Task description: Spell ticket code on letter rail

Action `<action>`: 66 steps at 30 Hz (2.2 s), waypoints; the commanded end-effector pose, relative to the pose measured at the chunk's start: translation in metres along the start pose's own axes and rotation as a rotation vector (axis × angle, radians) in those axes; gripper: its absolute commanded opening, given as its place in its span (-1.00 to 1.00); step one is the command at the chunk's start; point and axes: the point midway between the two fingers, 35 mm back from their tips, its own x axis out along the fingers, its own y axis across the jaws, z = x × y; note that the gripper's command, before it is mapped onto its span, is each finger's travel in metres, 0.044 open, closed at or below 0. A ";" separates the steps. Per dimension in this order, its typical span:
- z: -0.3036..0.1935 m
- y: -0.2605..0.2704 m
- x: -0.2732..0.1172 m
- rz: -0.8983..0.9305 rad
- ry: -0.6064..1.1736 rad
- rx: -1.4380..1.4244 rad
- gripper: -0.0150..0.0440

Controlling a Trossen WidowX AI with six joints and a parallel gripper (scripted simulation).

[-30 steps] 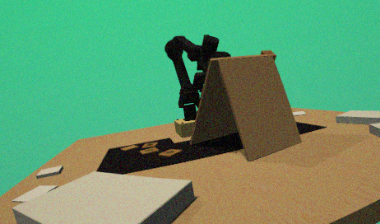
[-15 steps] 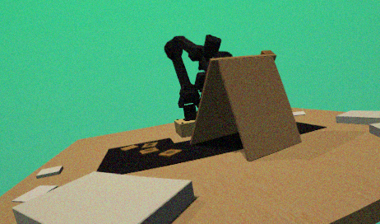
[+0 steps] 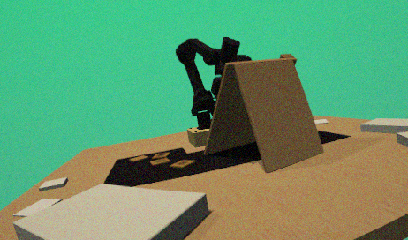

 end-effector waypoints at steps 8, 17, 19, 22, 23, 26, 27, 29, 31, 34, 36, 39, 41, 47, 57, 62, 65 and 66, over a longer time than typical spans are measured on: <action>0.000 0.006 0.000 -0.001 0.000 0.004 -0.49; 0.000 0.011 0.000 -0.001 0.000 0.004 -0.49; 0.000 0.012 0.000 -0.001 0.000 0.004 -0.49; 0.000 0.013 0.001 -0.001 0.000 0.004 -0.49; 0.000 0.014 0.001 -0.001 0.000 0.005 -0.49; 0.000 0.014 0.001 -0.001 0.000 0.005 -0.49; 0.000 0.013 0.000 0.001 0.000 0.001 -0.40; 0.000 0.013 0.000 0.001 0.000 0.001 -0.22; 0.000 0.013 0.000 0.001 0.000 0.001 -0.05; 0.000 0.013 0.000 0.001 0.000 0.001 0.22; 0.000 0.013 -0.002 0.000 0.000 0.004 0.40; 0.000 0.013 -0.007 -0.001 0.000 0.004 0.51; 0.000 0.013 -0.009 -0.001 0.000 0.005 0.51; 0.000 0.013 -0.017 -0.001 0.001 0.005 0.51; 0.000 0.014 -0.021 -0.001 0.001 0.005 0.51; 0.000 0.014 -0.024 -0.001 0.001 0.005 0.51; 0.000 0.014 -0.026 -0.001 0.001 0.005 0.51; 0.000 0.014 -0.026 -0.001 0.001 0.005 0.51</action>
